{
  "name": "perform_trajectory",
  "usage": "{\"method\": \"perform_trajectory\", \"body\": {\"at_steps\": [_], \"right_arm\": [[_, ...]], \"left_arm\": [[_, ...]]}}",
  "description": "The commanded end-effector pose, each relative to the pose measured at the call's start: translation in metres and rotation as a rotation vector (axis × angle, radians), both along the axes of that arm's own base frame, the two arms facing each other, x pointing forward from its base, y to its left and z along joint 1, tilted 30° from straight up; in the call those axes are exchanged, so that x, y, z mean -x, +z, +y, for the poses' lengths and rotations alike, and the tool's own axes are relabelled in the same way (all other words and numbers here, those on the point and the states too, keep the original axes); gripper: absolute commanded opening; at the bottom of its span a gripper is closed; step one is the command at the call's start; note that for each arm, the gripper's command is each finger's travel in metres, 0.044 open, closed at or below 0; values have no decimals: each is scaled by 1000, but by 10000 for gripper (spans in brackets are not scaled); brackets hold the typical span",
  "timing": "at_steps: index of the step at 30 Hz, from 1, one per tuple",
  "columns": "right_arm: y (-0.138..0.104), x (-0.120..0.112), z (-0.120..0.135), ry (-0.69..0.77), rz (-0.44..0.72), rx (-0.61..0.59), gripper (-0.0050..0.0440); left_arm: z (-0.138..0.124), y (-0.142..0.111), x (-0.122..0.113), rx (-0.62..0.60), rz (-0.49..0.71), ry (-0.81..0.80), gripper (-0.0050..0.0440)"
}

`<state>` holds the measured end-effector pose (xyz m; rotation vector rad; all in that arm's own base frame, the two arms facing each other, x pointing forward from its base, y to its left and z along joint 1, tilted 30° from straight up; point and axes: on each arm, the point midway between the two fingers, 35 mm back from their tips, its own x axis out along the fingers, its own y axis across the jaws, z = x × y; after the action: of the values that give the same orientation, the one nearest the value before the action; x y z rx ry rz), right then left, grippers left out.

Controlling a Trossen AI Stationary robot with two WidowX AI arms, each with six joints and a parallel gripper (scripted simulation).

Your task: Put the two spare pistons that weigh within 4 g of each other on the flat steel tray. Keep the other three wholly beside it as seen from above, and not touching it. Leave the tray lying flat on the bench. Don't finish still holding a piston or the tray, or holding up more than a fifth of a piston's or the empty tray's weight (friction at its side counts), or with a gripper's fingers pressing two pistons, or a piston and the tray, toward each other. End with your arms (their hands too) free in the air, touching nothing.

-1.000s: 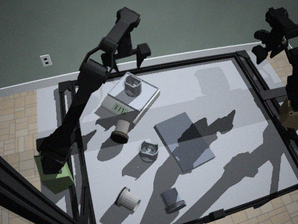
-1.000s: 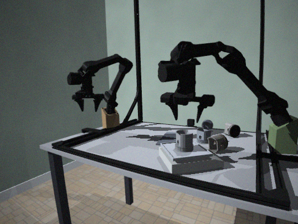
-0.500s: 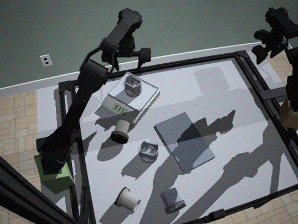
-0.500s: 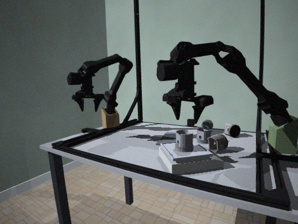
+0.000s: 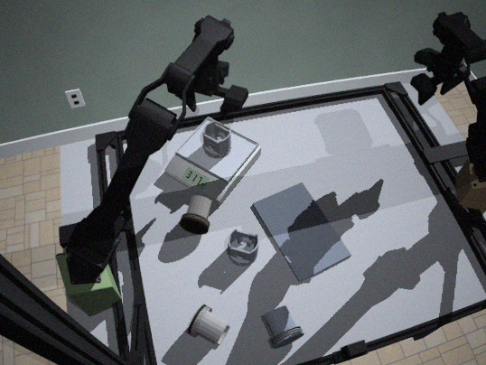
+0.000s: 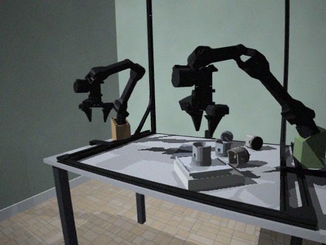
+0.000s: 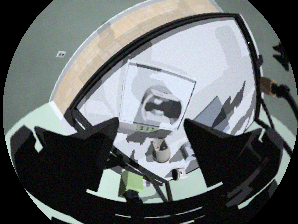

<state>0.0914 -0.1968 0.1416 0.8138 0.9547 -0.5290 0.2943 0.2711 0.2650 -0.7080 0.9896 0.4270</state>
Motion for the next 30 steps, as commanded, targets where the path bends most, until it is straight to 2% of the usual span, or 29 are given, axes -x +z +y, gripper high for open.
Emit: {"method": "perform_trajectory", "body": {"at_steps": [1,8,30], "right_arm": [[0,0,0,3,-3,0,440],[0,0,0,3,-3,0,440],[0,0,0,3,-3,0,440]], "left_arm": [[-2,1,1,-71,1,-78,378],[-6,-1,4,-143,4,-171,378],[-69,-42,70,-153,5,-188,378]]}}
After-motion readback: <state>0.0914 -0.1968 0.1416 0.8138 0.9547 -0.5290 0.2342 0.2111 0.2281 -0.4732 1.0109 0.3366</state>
